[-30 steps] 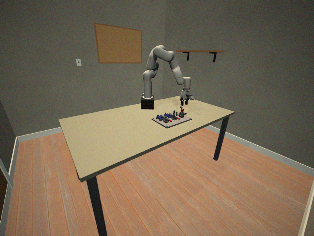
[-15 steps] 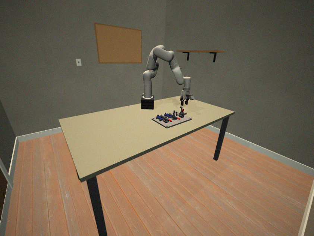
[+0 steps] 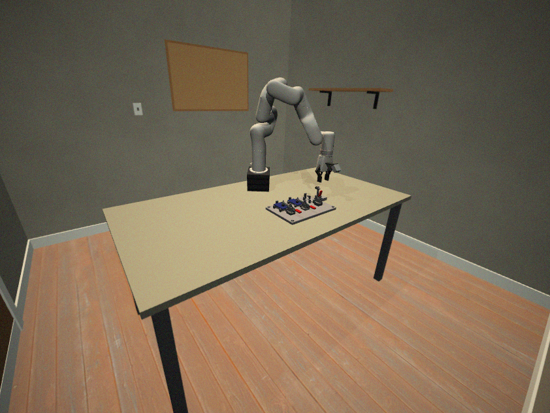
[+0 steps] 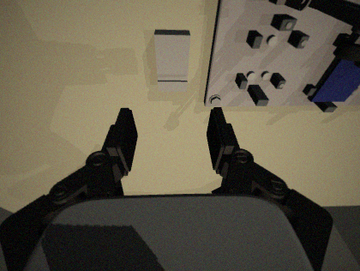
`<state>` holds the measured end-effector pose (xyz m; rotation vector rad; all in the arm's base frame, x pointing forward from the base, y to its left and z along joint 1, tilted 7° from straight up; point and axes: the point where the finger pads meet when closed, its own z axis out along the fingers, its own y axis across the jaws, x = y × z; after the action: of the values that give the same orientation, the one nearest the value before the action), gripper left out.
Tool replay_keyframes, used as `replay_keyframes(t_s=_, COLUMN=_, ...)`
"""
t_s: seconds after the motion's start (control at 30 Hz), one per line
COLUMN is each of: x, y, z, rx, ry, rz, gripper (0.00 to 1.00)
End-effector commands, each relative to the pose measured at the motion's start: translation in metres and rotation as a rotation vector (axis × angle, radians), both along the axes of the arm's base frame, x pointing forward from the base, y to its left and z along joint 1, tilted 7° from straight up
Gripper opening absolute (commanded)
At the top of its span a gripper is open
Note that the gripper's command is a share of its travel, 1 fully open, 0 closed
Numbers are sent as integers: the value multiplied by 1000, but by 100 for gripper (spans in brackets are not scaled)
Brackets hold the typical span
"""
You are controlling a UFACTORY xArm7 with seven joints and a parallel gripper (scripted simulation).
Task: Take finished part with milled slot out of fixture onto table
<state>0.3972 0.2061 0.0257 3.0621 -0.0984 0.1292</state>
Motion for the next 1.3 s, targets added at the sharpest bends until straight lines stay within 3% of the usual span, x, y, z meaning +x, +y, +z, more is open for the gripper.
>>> replay_keyframes(t_s=0.0, x=1, y=1, z=9, rx=2, ry=-3, rz=1, gripper=69)
replay_keyframes(t_s=0.5, x=-4, y=6, z=62, rx=2, ry=-3, rz=1, gripper=69)
replay_keyframes(t_s=1.27, x=-5, y=7, z=76, rx=2, ry=-3, rz=1, gripper=69)
